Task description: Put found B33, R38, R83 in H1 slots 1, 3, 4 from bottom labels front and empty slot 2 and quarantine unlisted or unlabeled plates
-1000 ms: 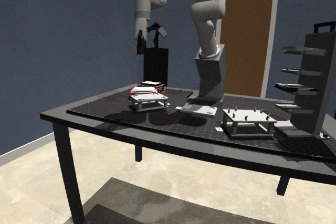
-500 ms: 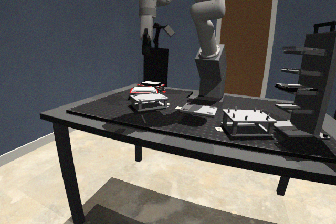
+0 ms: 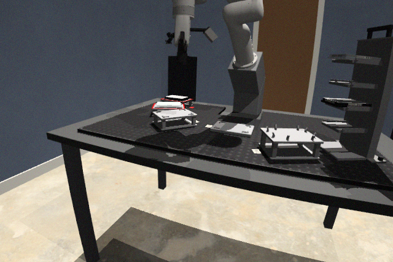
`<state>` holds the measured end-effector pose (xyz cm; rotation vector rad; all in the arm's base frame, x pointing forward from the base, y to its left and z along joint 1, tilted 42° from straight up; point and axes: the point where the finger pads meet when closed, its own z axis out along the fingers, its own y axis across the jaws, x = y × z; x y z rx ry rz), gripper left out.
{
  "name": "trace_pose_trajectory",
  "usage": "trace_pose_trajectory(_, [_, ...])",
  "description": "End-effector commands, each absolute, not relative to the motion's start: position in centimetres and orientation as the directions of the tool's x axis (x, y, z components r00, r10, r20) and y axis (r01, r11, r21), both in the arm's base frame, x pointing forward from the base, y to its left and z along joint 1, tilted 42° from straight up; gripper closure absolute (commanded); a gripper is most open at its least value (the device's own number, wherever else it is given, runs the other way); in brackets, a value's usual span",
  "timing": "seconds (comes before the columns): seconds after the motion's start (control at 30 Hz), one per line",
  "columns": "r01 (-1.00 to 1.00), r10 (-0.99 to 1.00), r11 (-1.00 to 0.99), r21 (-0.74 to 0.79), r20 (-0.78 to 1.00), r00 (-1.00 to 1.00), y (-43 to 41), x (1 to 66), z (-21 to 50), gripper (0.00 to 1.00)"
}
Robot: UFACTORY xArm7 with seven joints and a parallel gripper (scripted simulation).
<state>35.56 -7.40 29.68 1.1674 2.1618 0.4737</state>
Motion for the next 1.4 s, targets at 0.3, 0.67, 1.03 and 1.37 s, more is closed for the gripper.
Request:
trace_pose_trajectory(0.3, [0.614,0.840,0.542,0.574,-0.359,-0.407,-1.1,36.6,30.8,0.00])
trace_pose_trajectory(0.67, [0.614,0.840,0.542,0.574,-0.358,-0.407,3.4,36.7,31.0,0.00])
trace_pose_trajectory(1.03, [0.614,0.840,0.542,0.574,-0.358,-0.407,7.9,36.8,31.3,0.00])
trace_pose_trajectory(1.37, [0.614,0.840,0.542,0.574,-0.358,-0.407,12.8,36.1,30.7,0.00])
